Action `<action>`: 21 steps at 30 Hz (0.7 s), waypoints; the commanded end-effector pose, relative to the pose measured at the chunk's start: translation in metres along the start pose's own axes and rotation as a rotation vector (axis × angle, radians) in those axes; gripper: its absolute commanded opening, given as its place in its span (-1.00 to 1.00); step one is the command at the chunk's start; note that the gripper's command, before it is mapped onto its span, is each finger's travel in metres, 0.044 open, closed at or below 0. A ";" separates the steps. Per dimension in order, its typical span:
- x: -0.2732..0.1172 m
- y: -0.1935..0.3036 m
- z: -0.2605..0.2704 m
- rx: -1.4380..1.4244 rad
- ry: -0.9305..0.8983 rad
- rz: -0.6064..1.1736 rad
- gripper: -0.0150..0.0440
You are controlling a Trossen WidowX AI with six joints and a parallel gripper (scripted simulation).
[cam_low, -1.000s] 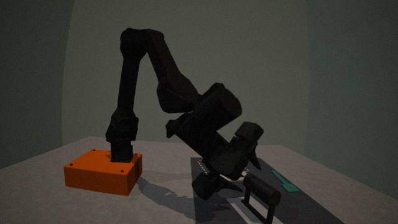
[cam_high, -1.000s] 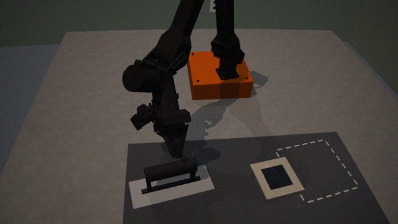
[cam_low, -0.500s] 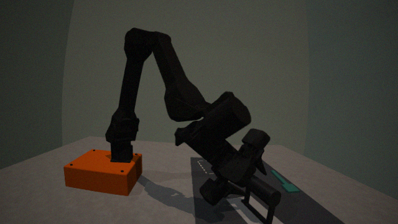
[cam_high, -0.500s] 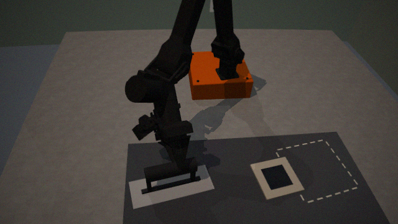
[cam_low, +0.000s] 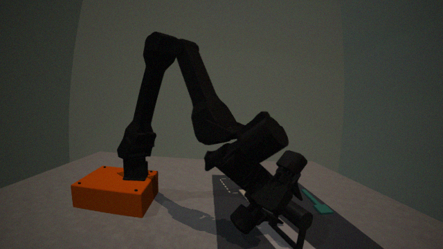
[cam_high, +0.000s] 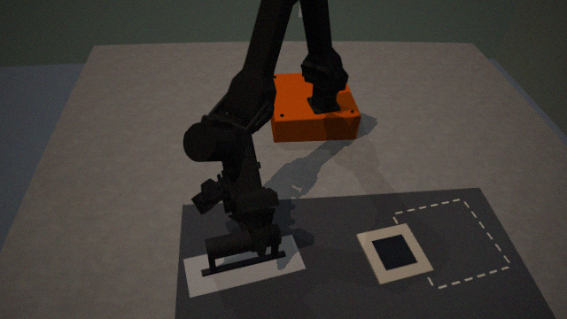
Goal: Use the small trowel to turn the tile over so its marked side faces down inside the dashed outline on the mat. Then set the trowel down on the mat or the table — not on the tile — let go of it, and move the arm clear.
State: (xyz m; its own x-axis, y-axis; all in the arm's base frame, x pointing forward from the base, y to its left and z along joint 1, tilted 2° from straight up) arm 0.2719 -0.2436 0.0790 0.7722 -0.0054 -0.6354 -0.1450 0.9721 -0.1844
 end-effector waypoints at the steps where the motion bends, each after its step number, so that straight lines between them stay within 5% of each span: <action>1: 0.006 0.000 -0.001 0.008 0.004 -0.001 0.53; 5: 0.010 0.001 -0.001 0.008 0.004 -0.001 0.53; 10: 0.010 0.001 -0.001 0.008 0.004 -0.001 0.08; 21: 0.010 0.001 -0.001 0.008 0.004 -0.001 -0.17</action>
State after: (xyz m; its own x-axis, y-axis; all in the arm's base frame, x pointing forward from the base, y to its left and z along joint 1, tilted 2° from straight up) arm 0.2791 -0.2430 0.0719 0.7707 -0.0055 -0.6372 -0.1423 0.9732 -0.1806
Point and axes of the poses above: the point midway between the two fingers, 35 mm back from their tips, its own x axis out along the fingers, its own z axis across the jaws, y = z × x, the point moved 8 cm from there along -x, back along the fingers, and after that the axes turned 9 degrees about -x, right-handed, at the moved point
